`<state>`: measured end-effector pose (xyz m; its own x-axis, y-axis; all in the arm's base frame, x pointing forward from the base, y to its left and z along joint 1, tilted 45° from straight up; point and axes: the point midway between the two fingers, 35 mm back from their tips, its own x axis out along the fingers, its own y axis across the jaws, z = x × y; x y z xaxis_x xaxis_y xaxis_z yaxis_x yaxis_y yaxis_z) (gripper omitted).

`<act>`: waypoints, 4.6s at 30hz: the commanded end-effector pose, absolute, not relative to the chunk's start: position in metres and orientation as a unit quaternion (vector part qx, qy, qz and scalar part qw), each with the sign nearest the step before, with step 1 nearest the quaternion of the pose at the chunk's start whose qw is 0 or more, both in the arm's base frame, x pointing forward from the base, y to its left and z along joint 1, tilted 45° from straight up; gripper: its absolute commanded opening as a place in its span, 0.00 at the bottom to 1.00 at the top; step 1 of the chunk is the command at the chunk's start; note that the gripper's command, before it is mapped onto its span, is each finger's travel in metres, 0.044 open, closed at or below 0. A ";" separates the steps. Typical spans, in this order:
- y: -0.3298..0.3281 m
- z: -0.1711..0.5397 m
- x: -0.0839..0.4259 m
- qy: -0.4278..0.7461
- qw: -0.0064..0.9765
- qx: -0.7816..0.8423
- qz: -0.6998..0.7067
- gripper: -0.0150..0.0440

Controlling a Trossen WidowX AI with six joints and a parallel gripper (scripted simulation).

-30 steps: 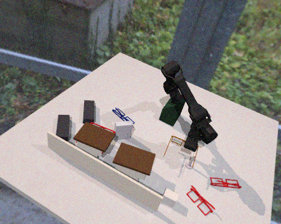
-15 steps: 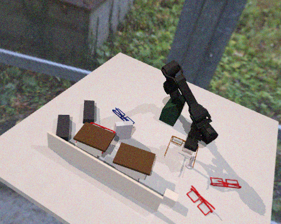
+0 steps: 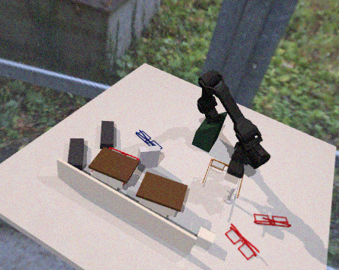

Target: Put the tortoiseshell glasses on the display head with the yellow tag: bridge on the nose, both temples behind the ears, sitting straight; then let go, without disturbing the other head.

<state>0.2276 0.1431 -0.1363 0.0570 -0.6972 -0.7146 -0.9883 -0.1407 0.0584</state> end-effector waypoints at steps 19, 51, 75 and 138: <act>0.127 -0.080 0.245 0.547 0.121 -0.718 0.413 0.25; 0.042 -0.007 0.254 0.377 -0.140 -0.714 0.573 0.25; 0.027 -0.024 0.258 0.376 -0.139 -0.714 0.574 0.25; -0.014 -0.065 0.261 0.376 -0.140 -0.714 0.573 0.25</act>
<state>0.2628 -0.0114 -0.0636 0.0619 -0.6928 -0.7185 -0.3841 -0.6810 0.6235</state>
